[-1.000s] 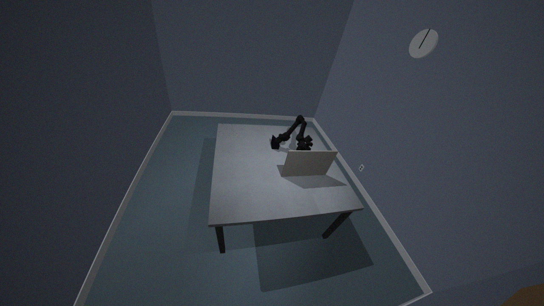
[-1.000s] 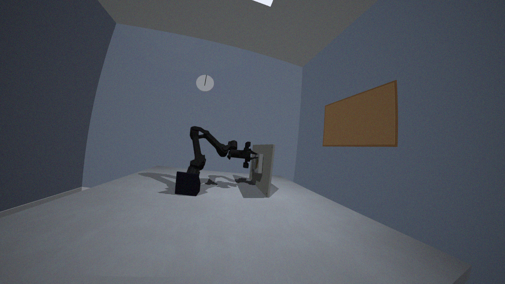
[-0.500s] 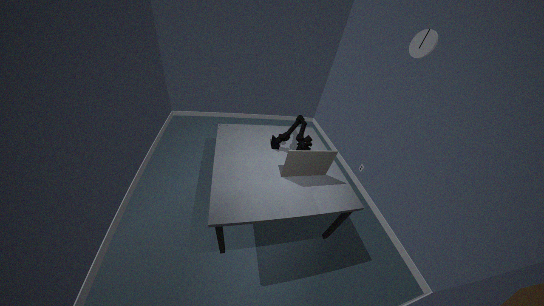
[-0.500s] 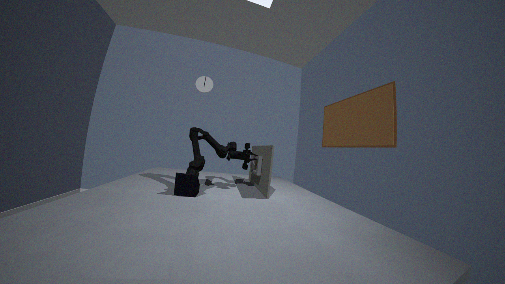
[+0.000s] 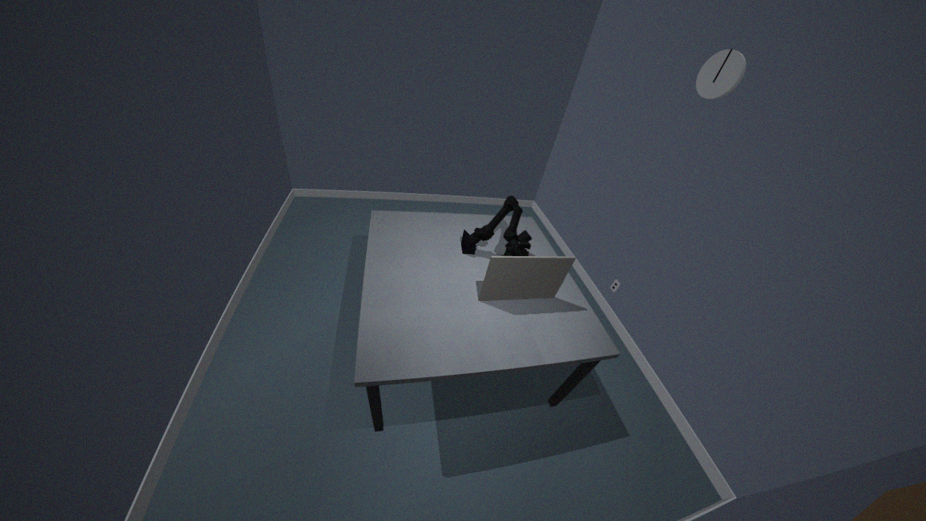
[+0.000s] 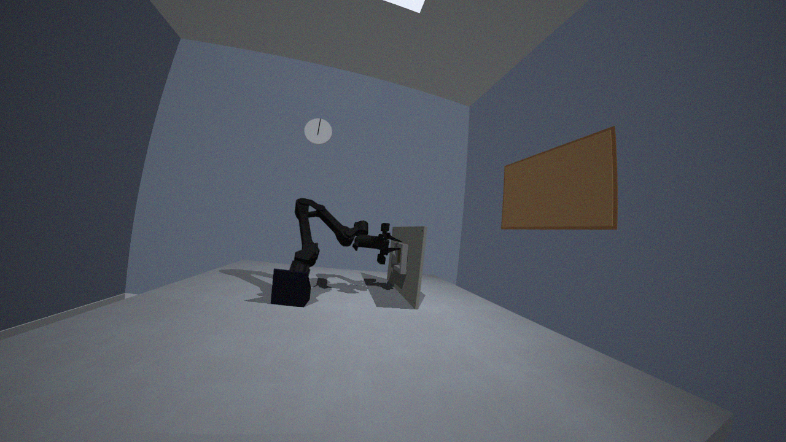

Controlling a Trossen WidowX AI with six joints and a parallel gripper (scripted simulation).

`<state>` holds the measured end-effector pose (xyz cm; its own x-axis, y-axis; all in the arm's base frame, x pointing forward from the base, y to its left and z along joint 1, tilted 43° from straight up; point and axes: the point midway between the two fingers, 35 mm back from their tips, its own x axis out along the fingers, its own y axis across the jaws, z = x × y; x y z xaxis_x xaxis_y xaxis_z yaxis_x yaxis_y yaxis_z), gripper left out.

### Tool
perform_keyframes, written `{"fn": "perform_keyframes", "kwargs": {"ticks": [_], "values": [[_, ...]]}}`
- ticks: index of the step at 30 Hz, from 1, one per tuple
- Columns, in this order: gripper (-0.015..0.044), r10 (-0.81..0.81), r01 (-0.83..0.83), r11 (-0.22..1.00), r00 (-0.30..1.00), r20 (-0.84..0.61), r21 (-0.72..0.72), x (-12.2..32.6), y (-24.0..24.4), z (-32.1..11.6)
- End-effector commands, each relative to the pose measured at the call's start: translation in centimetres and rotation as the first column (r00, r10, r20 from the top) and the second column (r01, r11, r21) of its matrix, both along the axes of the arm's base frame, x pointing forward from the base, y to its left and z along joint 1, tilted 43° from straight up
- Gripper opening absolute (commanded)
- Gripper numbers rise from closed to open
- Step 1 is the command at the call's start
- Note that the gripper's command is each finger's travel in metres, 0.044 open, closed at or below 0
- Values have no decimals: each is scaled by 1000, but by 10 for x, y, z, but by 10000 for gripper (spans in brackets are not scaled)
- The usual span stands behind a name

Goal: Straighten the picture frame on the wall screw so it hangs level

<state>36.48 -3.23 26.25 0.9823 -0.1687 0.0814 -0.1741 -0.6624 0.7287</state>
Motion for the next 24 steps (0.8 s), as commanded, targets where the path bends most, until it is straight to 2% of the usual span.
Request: {"fn": "perform_keyframes", "kwargs": {"ticks": [1, 2, 7, 18, 24], "values": [[236, 0, 0, 1000, 1000, 0, -2, 0, 0, 0], [260, 0, 0, 1000, 1000, 0, -2, 0, 0, 0], [260, -1, 1, 1000, 1000, -2, -9, -6, 2, 1], [260, -19, 16, 993, 1000, -21, -115, -94, 18, -8], [260, -18, 16, 989, 1000, -15, -145, -103, 24, 4]]}}
